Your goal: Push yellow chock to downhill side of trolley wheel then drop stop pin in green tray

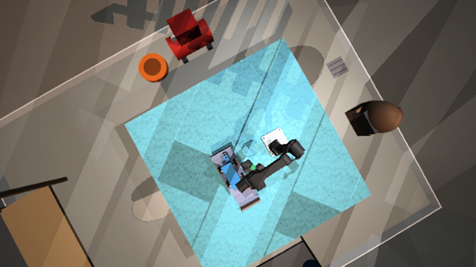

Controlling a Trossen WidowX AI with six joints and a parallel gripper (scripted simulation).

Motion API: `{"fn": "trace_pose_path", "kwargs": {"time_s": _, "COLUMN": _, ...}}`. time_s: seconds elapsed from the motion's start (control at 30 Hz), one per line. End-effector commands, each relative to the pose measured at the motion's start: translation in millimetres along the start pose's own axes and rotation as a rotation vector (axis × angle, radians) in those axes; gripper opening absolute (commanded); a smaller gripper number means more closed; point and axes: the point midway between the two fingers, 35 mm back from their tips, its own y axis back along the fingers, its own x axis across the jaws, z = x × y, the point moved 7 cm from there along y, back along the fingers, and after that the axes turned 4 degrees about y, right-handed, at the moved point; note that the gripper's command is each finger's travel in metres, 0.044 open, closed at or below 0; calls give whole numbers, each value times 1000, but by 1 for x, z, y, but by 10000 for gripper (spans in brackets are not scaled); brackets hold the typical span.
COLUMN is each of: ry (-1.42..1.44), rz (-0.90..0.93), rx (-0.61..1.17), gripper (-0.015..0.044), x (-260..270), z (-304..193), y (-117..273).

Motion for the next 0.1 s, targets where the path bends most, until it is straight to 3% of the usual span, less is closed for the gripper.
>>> {"fn": "trace_pose_path", "kwargs": {"time_s": 0.0, "ry": 6, "rz": 2, "rx": 8, "gripper": 440, "x": -1, "z": 0, "y": 6}}
{"fn": "trace_pose_path", "kwargs": {"time_s": 0.07, "ry": 0, "rz": 0, "rx": 2, "gripper": 440, "x": 0, "z": 0, "y": 1}}
